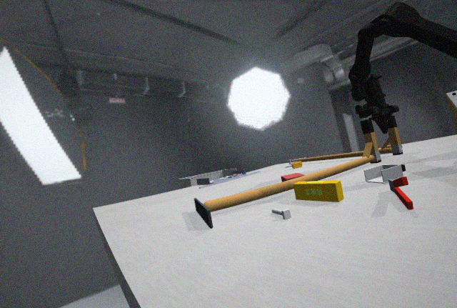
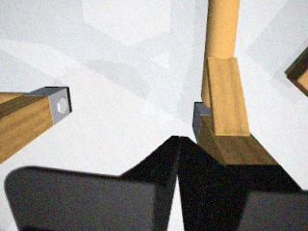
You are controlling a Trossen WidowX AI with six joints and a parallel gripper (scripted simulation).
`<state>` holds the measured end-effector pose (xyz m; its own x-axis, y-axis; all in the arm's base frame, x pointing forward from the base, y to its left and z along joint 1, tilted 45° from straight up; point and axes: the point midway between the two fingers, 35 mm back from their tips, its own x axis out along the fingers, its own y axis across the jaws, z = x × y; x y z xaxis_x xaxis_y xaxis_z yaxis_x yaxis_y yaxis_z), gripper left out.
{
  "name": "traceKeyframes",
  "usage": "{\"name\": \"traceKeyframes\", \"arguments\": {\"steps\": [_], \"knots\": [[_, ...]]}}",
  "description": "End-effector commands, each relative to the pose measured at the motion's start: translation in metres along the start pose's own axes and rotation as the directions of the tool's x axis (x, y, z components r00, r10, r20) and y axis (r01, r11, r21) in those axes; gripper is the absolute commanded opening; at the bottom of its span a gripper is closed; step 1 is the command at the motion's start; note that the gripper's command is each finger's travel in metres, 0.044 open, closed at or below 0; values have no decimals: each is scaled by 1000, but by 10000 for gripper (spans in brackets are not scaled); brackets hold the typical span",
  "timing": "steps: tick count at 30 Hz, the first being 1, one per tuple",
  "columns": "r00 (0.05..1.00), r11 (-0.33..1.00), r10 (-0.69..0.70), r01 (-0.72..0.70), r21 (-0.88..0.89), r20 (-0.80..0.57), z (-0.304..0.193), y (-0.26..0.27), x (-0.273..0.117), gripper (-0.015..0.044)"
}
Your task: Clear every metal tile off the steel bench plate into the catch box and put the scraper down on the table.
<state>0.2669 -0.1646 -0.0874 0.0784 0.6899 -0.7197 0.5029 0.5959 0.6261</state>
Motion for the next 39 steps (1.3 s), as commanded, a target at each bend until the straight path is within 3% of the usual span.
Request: {"name": "traceKeyframes", "arguments": {"steps": [1, 39], "knots": [[1000, 1000, -6, 6, -6, -4, 1, -10, 1, 0], [1000, 1000, -14, 14, -4, -1, 5, -73, -2, 0]]}}
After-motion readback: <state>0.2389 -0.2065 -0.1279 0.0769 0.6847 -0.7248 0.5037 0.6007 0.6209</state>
